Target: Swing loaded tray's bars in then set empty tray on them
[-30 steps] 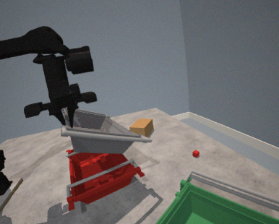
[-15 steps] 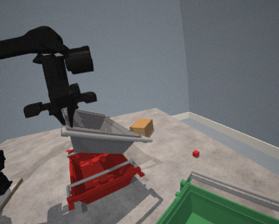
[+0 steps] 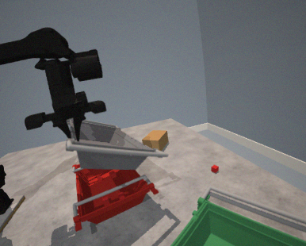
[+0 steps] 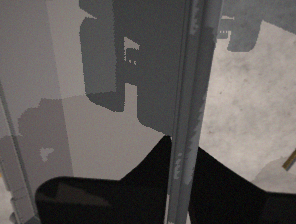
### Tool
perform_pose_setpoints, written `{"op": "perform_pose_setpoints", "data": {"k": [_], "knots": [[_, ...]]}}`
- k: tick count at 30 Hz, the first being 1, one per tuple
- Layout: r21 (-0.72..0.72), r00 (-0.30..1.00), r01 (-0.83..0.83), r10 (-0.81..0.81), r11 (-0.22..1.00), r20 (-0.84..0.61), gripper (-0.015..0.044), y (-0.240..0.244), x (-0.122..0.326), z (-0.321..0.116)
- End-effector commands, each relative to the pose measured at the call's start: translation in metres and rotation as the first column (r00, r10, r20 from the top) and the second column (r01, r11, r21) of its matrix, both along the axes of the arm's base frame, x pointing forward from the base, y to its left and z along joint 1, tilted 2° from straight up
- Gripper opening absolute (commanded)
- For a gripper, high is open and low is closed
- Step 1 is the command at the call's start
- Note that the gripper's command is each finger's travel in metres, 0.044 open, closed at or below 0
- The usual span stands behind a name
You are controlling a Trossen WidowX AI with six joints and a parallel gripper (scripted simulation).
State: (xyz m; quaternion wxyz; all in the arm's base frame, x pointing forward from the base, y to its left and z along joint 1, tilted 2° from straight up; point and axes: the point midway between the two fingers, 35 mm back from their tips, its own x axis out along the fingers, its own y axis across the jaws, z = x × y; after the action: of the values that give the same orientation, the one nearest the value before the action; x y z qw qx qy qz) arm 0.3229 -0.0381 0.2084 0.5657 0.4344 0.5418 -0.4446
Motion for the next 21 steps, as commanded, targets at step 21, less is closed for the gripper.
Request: {"op": "perform_pose_setpoints", "data": {"k": [21], "knots": [[0.002,1.000,0.024,-0.024,1.000,0.020,0.0000,-0.001,0.002,-0.019]]}}
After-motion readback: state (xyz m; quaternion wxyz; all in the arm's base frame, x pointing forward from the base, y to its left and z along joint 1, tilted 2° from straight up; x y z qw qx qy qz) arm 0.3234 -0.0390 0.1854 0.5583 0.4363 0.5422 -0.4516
